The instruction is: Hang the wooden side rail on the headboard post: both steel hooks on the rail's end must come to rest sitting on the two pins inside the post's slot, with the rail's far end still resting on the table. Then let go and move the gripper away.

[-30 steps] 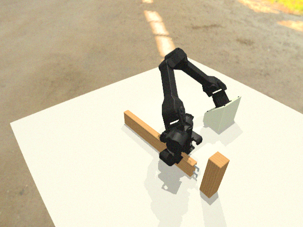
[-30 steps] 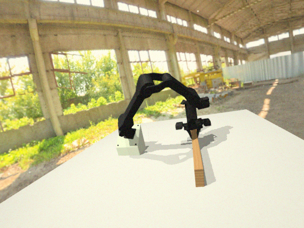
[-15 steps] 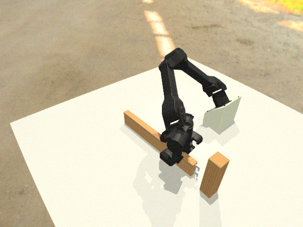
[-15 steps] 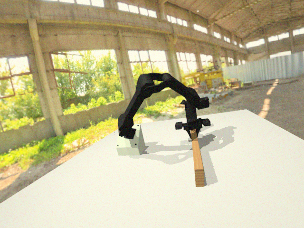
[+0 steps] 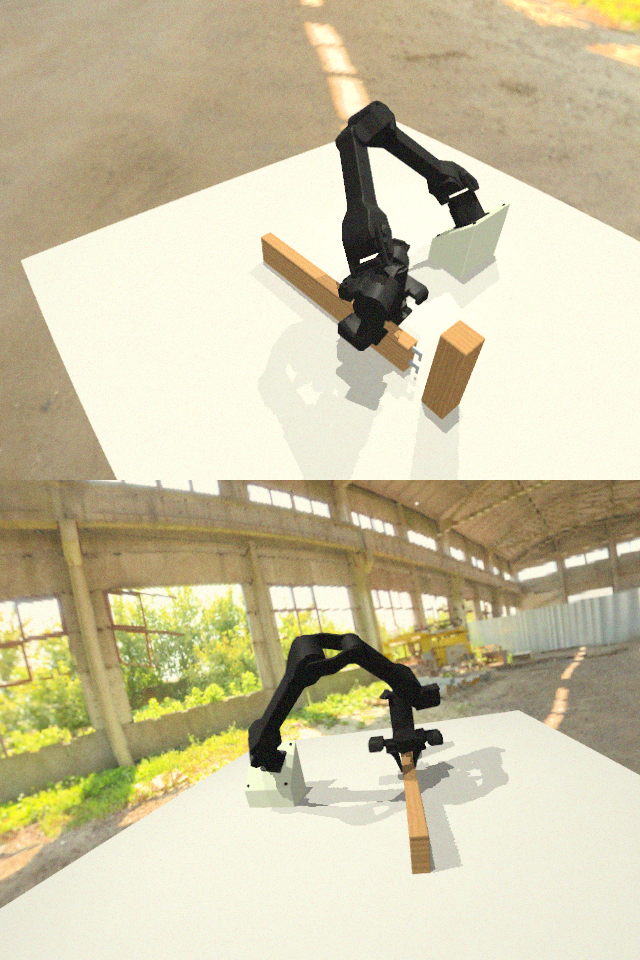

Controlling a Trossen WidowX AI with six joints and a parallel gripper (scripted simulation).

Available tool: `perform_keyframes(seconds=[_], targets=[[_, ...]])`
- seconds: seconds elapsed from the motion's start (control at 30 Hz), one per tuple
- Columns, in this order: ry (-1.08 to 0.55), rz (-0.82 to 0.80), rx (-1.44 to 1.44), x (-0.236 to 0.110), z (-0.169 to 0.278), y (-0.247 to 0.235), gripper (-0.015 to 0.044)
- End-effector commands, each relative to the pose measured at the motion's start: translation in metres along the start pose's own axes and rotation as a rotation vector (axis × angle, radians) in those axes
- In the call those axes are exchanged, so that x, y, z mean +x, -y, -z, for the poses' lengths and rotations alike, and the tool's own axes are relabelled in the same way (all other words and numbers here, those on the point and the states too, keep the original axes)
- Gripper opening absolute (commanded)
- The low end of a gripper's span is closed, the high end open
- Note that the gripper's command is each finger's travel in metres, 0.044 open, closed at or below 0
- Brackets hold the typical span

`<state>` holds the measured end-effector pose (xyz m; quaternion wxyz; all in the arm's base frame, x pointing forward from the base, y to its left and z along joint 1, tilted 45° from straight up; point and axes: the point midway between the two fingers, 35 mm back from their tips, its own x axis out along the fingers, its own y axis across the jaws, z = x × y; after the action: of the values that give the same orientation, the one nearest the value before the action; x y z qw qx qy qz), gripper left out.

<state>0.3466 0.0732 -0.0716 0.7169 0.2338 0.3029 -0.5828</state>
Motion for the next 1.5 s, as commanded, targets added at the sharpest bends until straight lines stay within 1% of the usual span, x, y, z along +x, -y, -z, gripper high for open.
perform_keyframes(seconds=[0.0,1.47], targets=[[-0.004,-0.018,0.006,-0.0073,0.001,-0.0036,0.0],[-0.004,-0.018,0.006,-0.0147,0.001,-0.0035,0.0]])
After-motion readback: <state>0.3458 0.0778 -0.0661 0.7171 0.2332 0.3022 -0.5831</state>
